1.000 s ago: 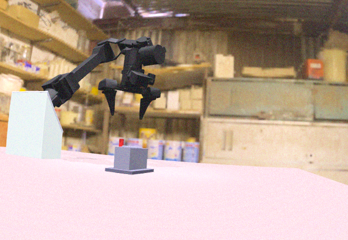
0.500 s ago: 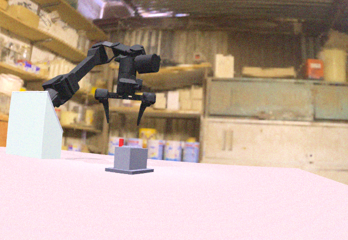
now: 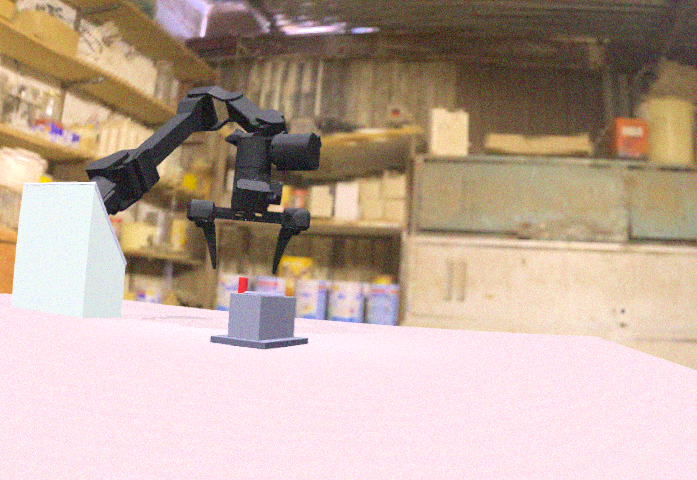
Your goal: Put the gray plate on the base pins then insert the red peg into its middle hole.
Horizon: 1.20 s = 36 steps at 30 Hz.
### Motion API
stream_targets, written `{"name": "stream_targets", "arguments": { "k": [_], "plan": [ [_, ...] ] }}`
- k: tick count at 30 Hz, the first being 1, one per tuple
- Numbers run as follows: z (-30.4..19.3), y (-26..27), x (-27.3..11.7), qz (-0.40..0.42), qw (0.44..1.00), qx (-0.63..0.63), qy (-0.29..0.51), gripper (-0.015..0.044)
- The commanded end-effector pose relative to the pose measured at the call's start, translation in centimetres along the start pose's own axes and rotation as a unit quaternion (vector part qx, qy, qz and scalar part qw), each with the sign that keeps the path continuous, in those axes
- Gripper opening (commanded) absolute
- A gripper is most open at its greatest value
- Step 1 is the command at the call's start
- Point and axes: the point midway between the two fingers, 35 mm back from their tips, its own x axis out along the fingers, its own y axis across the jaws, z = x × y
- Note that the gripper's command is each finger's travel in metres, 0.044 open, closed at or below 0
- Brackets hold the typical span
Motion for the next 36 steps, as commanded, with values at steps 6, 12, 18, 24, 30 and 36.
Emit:
{"name": "stream_targets", "arguments": {
  "k": [6, 12, 18, 24, 30, 36],
  "plan": [
    [0.1, 0.0, 1.4, 0.0, 1.0, 0.003, 0.002, 0.044],
    [0.0, 0.0, 2.4, -0.001, 1.0, 0.002, 0.002, 0.044],
    [0.0, 0.0, 3.4, 0.0, 1.0, 0.003, 0.002, 0.044],
    [-0.1, 0.0, 4.3, 0.001, 1.0, 0.003, 0.003, 0.044],
    [-0.2, 0.0, 4.9, 0.001, 1.0, 0.003, 0.004, 0.0414],
    [-0.2, 0.0, 4.9, 0.001, 1.0, 0.003, 0.004, 0.0256]
  ]
}}
